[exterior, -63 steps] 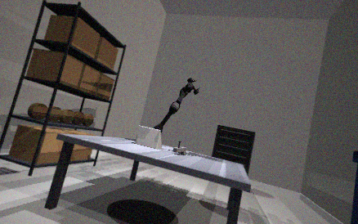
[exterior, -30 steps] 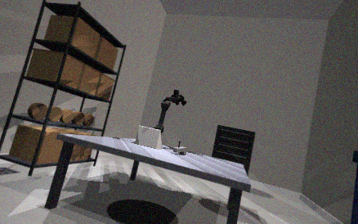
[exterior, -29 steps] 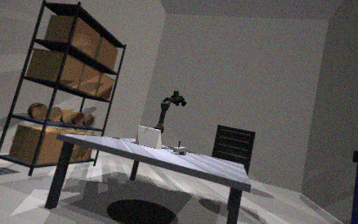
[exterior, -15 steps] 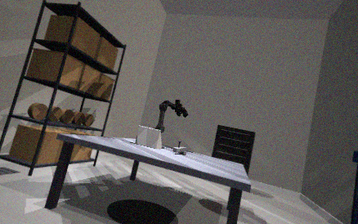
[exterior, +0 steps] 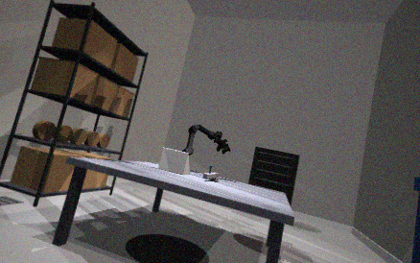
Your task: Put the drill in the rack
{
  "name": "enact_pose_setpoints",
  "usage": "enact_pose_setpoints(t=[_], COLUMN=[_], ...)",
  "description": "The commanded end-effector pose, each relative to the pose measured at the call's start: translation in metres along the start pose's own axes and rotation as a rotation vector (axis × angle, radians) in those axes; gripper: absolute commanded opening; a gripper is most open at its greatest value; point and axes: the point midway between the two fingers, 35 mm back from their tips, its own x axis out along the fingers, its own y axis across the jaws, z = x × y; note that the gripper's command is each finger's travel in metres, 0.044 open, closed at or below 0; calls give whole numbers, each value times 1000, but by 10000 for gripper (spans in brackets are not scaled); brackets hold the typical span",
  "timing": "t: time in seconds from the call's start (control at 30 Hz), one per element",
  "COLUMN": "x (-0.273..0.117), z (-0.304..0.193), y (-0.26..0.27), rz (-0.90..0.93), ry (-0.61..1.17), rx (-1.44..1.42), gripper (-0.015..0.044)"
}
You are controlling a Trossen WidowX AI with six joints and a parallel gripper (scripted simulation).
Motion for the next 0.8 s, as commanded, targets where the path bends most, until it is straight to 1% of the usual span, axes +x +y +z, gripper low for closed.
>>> enact_pose_setpoints(t=[0.0, 0.1, 0.2, 0.37, 0.47, 0.6, 0.77], x=[21, 32, 34, 22, 13, -12, -59], z=[-15, -33, -53, -86, -98, -122, -146], y=[60, 112, 161, 238, 266, 326, 397], rz=[162, 300, 434, 637, 710, 853, 1020], ry=[17, 45, 96, 210, 257, 355, 512], rx=[80, 166, 266, 452, 530, 710, 984], gripper=[0, 0, 0, 0, 0, 0, 0])
